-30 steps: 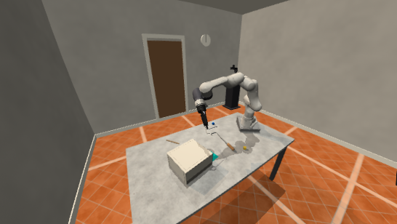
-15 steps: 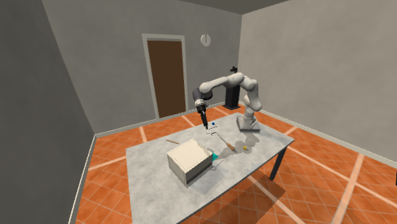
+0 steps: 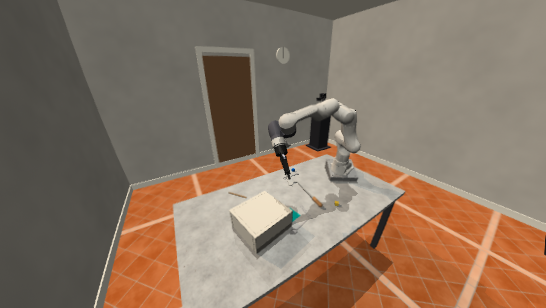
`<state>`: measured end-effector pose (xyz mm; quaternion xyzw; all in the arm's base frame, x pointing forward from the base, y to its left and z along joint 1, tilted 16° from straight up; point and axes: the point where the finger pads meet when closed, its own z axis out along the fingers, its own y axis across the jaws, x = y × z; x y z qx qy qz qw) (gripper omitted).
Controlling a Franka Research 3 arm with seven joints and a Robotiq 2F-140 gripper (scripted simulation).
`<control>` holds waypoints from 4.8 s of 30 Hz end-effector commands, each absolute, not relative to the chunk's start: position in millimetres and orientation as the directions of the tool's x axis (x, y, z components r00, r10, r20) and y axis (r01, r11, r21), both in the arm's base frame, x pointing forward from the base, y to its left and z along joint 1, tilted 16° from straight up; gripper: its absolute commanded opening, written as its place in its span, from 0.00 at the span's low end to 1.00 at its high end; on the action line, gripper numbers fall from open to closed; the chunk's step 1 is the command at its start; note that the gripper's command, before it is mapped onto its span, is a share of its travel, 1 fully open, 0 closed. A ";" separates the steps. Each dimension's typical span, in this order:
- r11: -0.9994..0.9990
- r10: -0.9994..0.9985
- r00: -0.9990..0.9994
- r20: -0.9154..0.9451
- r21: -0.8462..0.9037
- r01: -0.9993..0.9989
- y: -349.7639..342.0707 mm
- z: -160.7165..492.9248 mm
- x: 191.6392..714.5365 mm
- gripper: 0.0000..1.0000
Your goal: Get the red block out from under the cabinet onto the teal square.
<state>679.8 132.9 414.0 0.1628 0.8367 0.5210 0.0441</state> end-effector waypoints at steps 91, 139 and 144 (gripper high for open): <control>0.034 0.974 -0.073 0.217 0.176 0.984 156.4 231.0 414.9 0.00; -0.005 0.976 -0.030 0.216 0.160 0.987 156.4 231.0 414.9 0.00; -0.005 0.976 -0.030 0.216 0.160 0.987 156.4 231.0 414.9 0.00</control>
